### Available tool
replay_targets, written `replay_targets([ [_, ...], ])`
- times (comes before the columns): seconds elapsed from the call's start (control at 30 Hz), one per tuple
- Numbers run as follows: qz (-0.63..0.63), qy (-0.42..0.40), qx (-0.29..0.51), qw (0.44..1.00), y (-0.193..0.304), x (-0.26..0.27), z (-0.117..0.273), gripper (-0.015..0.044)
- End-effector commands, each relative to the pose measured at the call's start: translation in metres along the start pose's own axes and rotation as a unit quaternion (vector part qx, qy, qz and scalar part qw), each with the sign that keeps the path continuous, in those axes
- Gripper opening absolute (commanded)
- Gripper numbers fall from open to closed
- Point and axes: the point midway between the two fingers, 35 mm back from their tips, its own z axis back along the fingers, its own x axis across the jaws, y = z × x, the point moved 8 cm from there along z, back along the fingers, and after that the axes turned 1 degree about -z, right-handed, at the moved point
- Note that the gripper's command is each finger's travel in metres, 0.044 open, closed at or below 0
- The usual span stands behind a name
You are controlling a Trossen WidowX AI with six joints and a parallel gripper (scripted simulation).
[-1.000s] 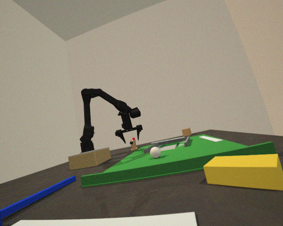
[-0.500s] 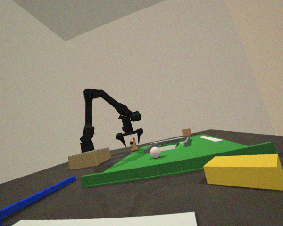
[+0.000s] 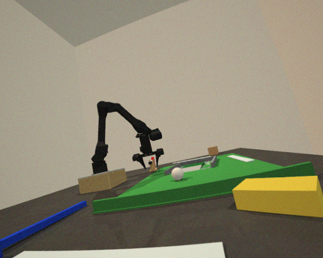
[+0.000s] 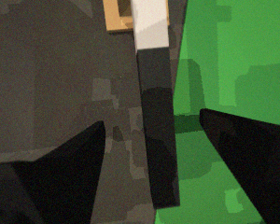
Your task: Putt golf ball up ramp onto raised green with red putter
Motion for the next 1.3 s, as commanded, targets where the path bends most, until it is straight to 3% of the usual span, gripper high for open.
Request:
replay_targets([
  [0.0, 0.000, 0.001, 0.000, 1.000, 0.000, 0.000, 0.000, 0.0256],
  [0.27, 0.000, 0.001, 0.000, 1.000, 0.000, 0.000, 0.000, 0.0046],
  [0.5, 0.000, 0.001, 0.000, 1.000, -0.001, 0.000, 0.001, 0.0000],
  [1.03, 0.000, 0.000, 0.000, 1.000, -0.025, -0.001, 0.093, 0.0000],
  [1.27, -0.033, 0.008, 0.009, 0.999, -0.013, -0.008, 0.093, 0.0000],
])
